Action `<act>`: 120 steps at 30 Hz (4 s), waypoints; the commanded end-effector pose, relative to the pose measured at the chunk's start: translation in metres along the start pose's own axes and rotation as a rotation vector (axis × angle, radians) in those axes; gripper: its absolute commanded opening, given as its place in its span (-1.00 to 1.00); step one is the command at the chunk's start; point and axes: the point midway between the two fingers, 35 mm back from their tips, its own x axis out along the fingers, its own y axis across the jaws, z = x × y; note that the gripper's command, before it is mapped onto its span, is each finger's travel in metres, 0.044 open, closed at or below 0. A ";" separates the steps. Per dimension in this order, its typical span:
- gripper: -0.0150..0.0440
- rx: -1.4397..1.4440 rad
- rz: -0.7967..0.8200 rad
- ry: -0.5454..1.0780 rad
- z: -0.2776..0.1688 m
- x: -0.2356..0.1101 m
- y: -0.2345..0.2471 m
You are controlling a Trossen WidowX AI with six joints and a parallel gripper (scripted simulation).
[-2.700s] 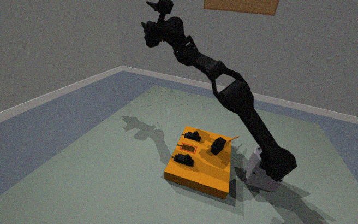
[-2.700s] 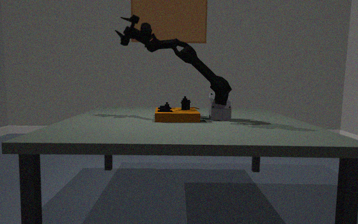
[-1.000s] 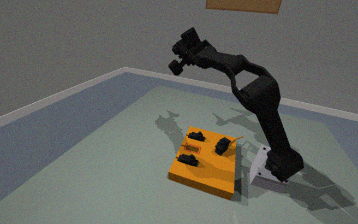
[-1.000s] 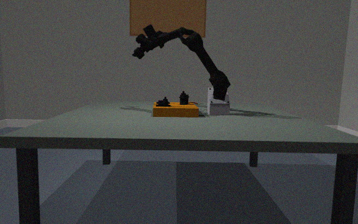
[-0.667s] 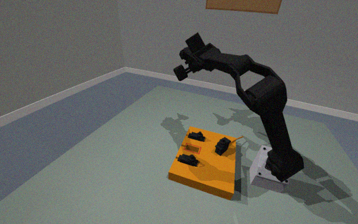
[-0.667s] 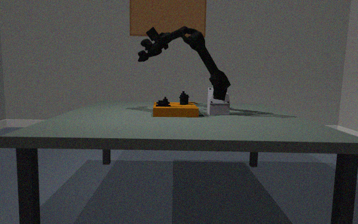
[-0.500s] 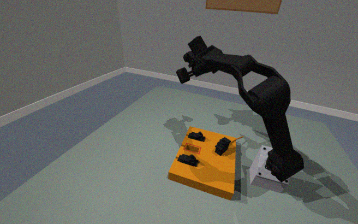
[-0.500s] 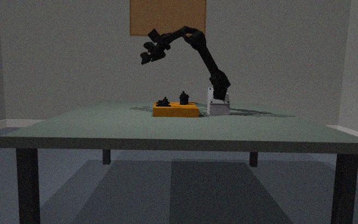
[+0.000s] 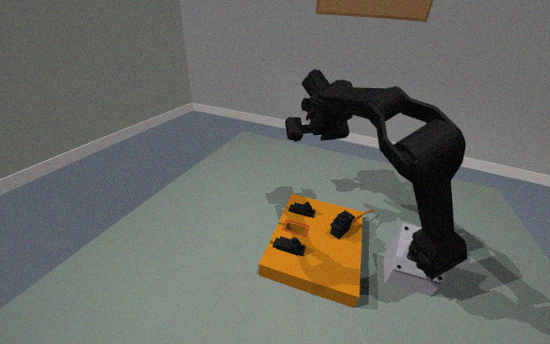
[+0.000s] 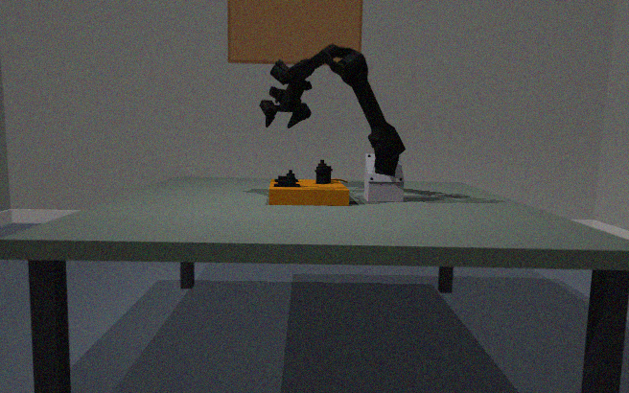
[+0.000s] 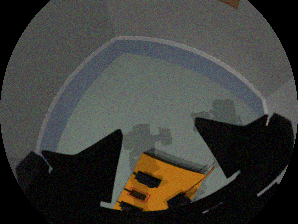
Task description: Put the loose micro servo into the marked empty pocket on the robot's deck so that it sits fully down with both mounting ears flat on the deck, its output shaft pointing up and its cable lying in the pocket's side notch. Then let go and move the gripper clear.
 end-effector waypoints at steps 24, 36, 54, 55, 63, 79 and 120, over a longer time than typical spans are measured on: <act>1.00 0.754 -0.254 0.492 -0.162 -0.047 -0.048; 1.00 1.010 -0.394 0.639 -0.210 -0.071 -0.053; 1.00 1.009 -0.393 0.640 -0.228 -0.051 -0.053; 1.00 1.009 -0.393 0.640 -0.229 -0.050 -0.053; 1.00 1.009 -0.393 0.641 -0.237 -0.041 -0.053; 0.02 1.009 -0.393 0.641 -0.241 -0.037 -0.053; -0.49 1.009 -0.391 0.641 -0.208 -0.048 -0.021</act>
